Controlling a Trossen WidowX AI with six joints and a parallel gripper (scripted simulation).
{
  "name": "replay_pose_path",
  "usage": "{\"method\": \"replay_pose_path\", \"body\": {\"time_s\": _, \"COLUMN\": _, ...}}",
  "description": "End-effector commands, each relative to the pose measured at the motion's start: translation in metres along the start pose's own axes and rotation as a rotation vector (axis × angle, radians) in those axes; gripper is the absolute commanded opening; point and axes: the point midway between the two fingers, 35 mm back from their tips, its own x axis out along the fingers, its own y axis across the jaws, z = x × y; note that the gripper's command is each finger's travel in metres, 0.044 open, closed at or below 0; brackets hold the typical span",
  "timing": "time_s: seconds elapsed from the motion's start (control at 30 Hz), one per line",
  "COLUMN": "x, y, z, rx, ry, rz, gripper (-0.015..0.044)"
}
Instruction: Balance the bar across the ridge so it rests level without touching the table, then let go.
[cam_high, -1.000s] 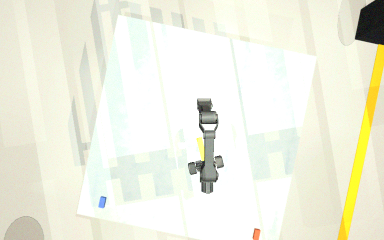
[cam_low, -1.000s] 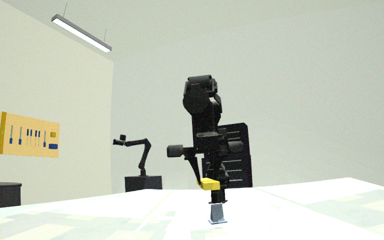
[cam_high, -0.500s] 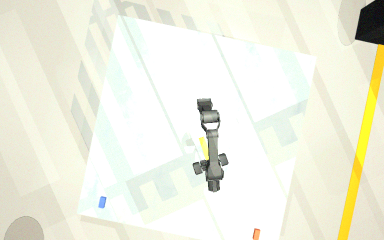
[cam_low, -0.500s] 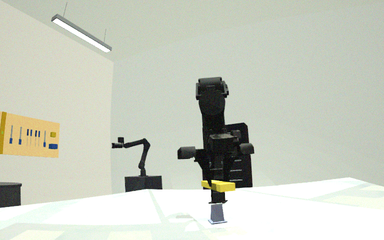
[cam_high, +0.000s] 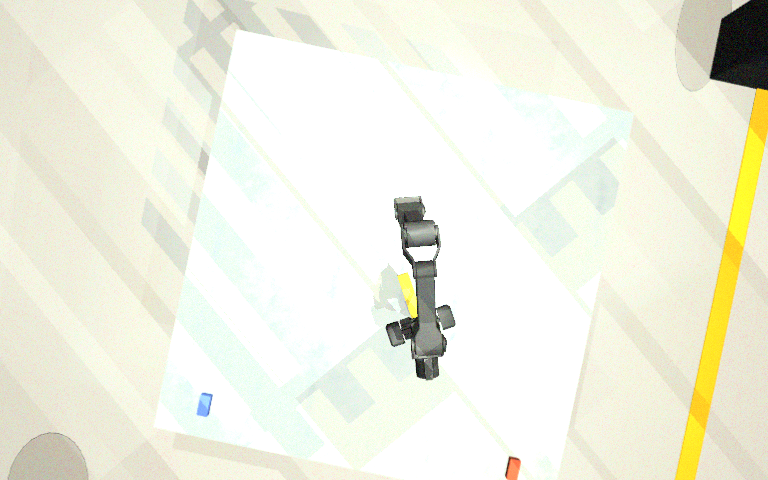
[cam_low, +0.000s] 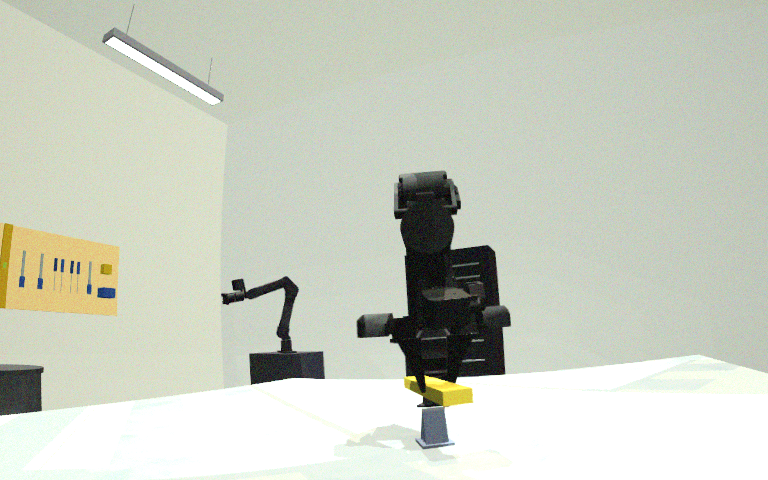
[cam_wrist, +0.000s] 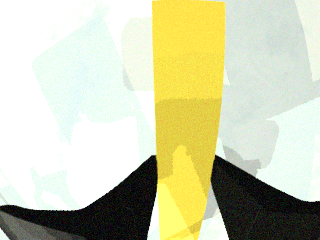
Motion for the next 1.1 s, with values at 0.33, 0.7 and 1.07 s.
{"method": "replay_pose_path", "body": {"time_s": 0.33, "x": 0.0120, "y": 0.0001, "z": -0.0010, "rx": 0.001, "ry": 0.002, "rz": -0.002, "gripper": 0.0000}}
{"method": "replay_pose_path", "body": {"time_s": 0.7, "x": 0.0119, "y": 0.0002, "z": -0.0011, "rx": 0.001, "ry": 0.002, "rz": -0.002, "gripper": 0.0000}}
{"method": "replay_pose_path", "body": {"time_s": 1.07, "x": 0.0128, "y": 0.0002, "z": -0.0011, "rx": 0.001, "ry": 0.002, "rz": -0.002, "gripper": 0.0000}}
